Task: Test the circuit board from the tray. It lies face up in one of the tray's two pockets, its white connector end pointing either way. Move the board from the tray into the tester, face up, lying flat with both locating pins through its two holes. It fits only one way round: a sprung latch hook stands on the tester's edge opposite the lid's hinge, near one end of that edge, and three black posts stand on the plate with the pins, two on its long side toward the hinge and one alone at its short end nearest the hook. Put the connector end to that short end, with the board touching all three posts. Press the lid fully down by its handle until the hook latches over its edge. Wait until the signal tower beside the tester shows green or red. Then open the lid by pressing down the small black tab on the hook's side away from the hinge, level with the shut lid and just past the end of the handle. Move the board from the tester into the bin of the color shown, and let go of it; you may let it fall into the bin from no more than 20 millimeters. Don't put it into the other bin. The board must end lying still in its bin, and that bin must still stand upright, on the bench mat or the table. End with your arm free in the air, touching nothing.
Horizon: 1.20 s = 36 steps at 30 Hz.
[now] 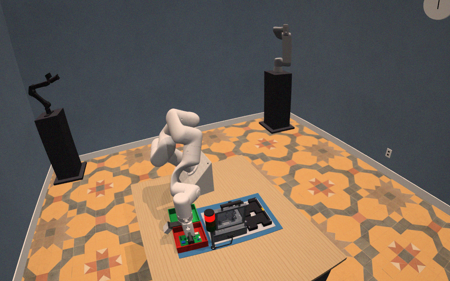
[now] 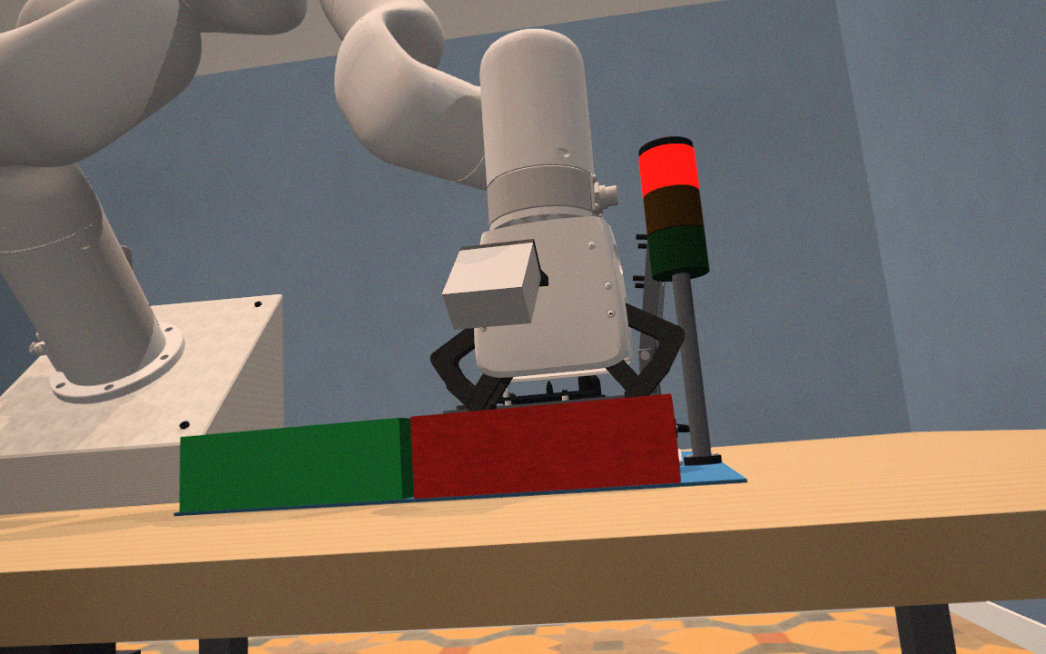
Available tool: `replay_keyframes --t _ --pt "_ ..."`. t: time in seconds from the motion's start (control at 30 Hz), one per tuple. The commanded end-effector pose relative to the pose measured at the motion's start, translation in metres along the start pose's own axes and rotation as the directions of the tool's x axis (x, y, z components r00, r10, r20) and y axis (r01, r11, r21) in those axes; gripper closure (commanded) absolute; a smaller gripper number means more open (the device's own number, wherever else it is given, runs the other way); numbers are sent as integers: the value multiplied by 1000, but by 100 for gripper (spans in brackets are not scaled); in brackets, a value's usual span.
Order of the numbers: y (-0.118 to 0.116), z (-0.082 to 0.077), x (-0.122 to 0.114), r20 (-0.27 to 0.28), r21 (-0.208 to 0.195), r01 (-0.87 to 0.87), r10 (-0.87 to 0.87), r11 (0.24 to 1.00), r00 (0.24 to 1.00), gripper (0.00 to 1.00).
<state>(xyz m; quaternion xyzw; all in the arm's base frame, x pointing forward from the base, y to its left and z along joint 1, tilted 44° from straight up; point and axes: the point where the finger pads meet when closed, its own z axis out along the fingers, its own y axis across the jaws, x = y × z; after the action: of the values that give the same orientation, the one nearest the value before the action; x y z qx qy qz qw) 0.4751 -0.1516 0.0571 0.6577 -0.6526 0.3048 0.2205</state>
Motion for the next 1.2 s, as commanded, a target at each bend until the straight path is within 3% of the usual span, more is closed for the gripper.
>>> replay_keyframes --t 0.0,0.4,0.67,1.17 --pt "-2 -1 0 0 4 0 0 1000 1000 0" --pt "-2 -3 0 0 4 0 0 1000 1000 0" --pt "-1 -20 0 0 4 0 0 1000 1000 0" --pt "-1 -117 0 0 4 0 0 1000 1000 0"
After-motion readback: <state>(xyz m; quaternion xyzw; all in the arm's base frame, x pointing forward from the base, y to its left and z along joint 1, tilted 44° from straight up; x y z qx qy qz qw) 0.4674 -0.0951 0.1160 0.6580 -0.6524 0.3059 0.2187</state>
